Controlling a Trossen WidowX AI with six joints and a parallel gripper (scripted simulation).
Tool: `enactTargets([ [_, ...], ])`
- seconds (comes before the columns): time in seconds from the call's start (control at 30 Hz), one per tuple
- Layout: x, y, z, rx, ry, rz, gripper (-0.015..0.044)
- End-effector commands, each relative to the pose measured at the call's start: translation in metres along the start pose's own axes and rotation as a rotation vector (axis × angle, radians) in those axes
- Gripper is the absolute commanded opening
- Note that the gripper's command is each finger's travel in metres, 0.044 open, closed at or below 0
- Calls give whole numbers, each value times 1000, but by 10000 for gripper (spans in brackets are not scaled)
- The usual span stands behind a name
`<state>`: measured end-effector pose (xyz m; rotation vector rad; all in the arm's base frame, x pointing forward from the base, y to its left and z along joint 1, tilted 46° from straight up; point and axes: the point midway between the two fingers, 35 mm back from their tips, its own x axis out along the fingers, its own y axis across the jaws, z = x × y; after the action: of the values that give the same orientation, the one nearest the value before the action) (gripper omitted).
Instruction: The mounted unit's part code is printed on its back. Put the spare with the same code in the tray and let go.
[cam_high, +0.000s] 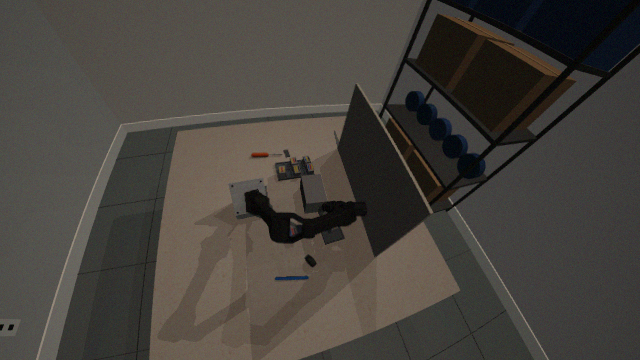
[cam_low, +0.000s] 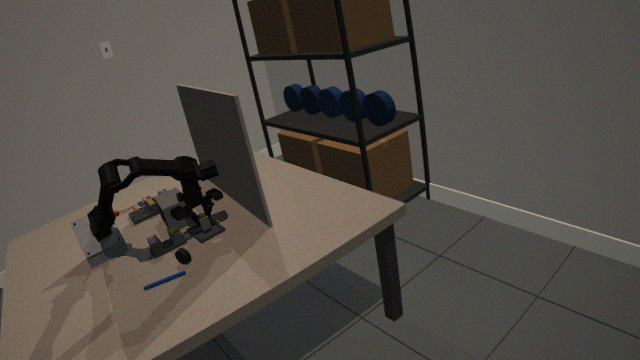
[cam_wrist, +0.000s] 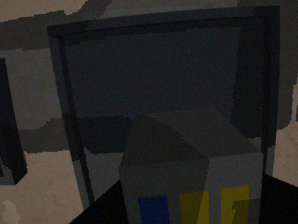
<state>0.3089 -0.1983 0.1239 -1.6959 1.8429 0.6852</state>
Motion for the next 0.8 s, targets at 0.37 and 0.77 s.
enactTargets([
  [0.37, -10, -2, 1, 1, -3, -1, 440],
  [0.77, -106, 0, 1, -6, -11, -1, 440],
])
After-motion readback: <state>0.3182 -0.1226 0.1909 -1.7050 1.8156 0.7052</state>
